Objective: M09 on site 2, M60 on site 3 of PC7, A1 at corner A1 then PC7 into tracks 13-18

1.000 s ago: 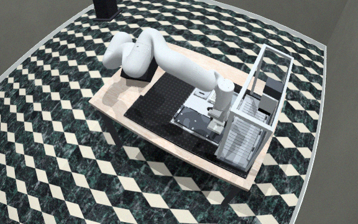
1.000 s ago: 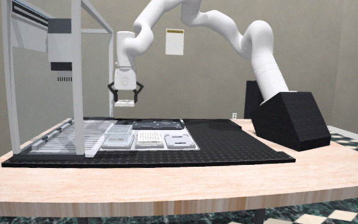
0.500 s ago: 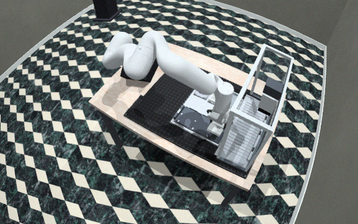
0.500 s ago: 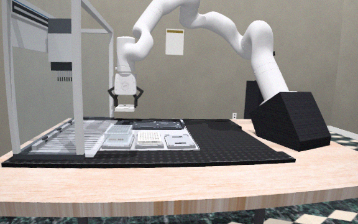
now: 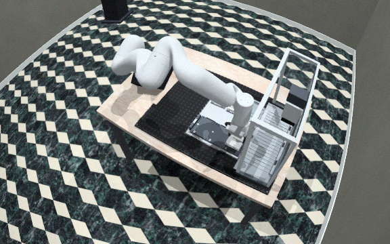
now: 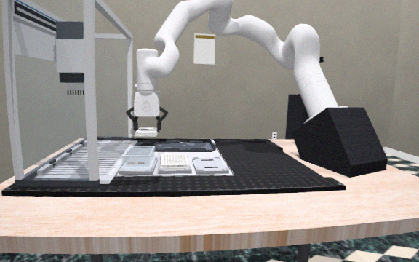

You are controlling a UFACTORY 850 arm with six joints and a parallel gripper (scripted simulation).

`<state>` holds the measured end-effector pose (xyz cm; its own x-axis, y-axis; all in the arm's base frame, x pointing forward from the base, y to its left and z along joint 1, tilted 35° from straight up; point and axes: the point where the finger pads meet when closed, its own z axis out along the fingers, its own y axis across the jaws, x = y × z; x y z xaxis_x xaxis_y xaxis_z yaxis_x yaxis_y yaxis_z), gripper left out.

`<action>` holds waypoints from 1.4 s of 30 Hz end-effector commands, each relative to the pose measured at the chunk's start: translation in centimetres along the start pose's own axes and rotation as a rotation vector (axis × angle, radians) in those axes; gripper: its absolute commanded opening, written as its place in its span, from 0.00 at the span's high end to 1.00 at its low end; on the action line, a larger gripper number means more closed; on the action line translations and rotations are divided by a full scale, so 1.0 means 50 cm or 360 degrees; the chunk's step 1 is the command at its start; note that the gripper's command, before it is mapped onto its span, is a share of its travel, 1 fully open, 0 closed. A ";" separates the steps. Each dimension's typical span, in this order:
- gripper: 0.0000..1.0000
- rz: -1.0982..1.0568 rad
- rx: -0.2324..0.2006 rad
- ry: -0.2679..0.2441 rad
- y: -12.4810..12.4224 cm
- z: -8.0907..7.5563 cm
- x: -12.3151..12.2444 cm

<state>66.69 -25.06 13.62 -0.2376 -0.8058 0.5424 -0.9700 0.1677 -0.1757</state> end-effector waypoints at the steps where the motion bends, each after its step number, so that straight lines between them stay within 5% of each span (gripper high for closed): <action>1: 1.00 0.0001 0.0003 0.0000 -0.002 0.002 0.000; 23: 1.00 0.0001 0.0003 0.0000 -0.002 0.069 0.000; 42: 1.00 0.0001 0.0003 0.0000 -0.002 0.070 0.000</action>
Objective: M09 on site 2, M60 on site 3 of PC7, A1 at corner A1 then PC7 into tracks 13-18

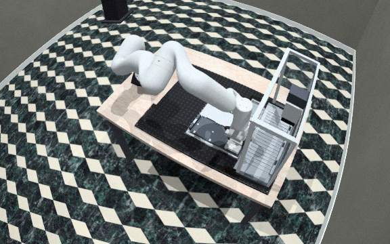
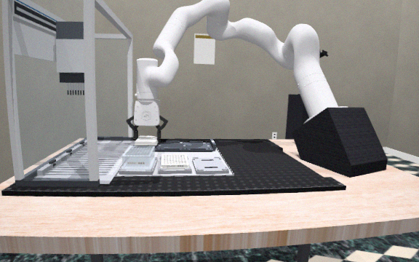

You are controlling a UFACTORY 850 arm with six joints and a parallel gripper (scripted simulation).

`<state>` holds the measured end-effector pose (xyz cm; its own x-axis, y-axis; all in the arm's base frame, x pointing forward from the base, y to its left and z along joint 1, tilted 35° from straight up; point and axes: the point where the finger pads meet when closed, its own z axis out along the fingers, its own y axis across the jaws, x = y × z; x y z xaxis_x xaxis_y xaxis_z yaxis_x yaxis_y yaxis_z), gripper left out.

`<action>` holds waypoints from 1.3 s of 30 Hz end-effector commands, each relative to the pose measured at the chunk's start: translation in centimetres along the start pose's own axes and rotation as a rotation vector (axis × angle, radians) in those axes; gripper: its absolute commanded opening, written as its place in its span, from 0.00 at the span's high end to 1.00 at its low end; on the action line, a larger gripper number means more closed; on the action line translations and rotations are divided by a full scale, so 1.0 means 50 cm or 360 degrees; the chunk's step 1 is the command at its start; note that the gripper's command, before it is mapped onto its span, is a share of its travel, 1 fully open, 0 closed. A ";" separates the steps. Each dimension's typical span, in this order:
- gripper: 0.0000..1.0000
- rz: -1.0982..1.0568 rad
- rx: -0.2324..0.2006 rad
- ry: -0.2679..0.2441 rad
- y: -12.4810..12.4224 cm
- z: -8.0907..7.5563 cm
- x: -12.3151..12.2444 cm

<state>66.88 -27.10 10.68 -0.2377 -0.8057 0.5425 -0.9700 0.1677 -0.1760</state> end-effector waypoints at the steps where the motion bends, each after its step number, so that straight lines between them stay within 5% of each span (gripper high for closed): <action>1: 1.00 0.0001 0.0003 0.0000 -0.002 0.000 0.000; 39: 1.00 0.0001 0.0003 0.0000 -0.002 0.025 0.000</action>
